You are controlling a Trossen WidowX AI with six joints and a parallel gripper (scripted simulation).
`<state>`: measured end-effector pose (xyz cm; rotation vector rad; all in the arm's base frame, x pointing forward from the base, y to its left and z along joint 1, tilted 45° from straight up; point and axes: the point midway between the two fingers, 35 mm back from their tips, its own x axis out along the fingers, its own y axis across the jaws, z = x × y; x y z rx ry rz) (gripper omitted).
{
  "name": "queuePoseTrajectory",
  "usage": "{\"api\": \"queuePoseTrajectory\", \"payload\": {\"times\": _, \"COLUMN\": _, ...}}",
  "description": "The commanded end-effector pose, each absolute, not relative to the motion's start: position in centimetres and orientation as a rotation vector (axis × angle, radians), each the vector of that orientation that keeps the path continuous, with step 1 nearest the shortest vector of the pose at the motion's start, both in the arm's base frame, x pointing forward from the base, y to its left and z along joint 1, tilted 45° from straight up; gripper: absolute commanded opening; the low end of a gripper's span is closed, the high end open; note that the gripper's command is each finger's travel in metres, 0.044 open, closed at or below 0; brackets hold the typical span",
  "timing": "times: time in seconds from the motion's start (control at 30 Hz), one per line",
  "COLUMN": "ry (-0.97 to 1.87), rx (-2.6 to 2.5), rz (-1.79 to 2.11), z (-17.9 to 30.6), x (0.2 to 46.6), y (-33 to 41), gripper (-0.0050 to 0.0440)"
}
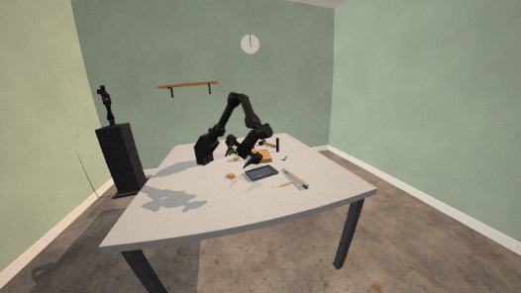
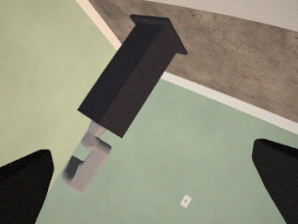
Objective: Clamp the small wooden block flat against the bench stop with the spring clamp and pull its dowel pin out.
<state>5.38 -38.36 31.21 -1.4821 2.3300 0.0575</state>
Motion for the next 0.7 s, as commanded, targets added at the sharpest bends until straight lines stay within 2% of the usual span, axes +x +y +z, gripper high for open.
{"api": "queuePoseTrajectory", "payload": {"times": 0.0, "ry": 2.304, "rx": -1.486, "rz": 0.038, "z": 30.9, "x": 6.1, "y": -38.2, "gripper": 0.0440}}
{"api": "queuePoseTrajectory", "payload": {"times": 0.67, "ry": 2.093, "rx": -1.482, "rz": -0.136, "z": 29.3, "x": 11.6, "y": -36.2, "gripper": 0.0440}}
